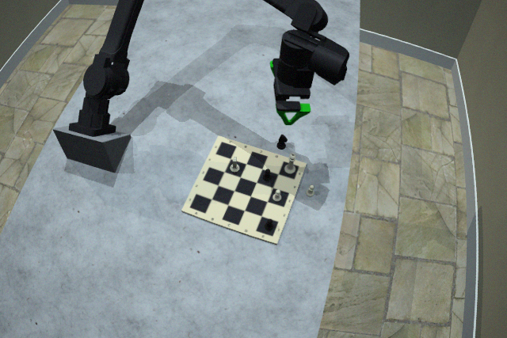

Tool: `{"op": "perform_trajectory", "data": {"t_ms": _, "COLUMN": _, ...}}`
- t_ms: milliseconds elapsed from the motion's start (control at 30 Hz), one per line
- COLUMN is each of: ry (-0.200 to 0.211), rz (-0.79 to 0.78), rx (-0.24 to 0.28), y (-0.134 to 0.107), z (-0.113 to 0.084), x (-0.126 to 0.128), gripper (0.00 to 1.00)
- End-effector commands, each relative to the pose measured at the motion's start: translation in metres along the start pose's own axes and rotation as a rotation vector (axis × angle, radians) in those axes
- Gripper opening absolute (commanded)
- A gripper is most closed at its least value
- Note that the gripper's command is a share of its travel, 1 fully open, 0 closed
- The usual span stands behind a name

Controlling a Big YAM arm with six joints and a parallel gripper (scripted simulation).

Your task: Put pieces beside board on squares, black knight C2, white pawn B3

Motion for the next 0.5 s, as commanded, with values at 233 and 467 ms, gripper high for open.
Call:
{"op": "perform_trajectory", "data": {"t_ms": 233, "ry": -0.003, "rz": 0.585, "rx": -0.024, "y": 0.006, "z": 0.012, "x": 0.0, "gripper": 1.0}}
{"op": "perform_trajectory", "data": {"t_ms": 467, "ry": 0.016, "rz": 0.923, "rx": -0.018, "y": 0.006, "z": 0.02, "x": -0.001, "gripper": 1.0}}
Point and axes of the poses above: the point where the finger pads meet when closed, its own z axis out along the fingers, its own x axis across the jaws, y = z × x, the point moved 5 cm from there along -z, back along the fingers, and after that the axes turned 4 degrees about z, right-handed, at the moved point
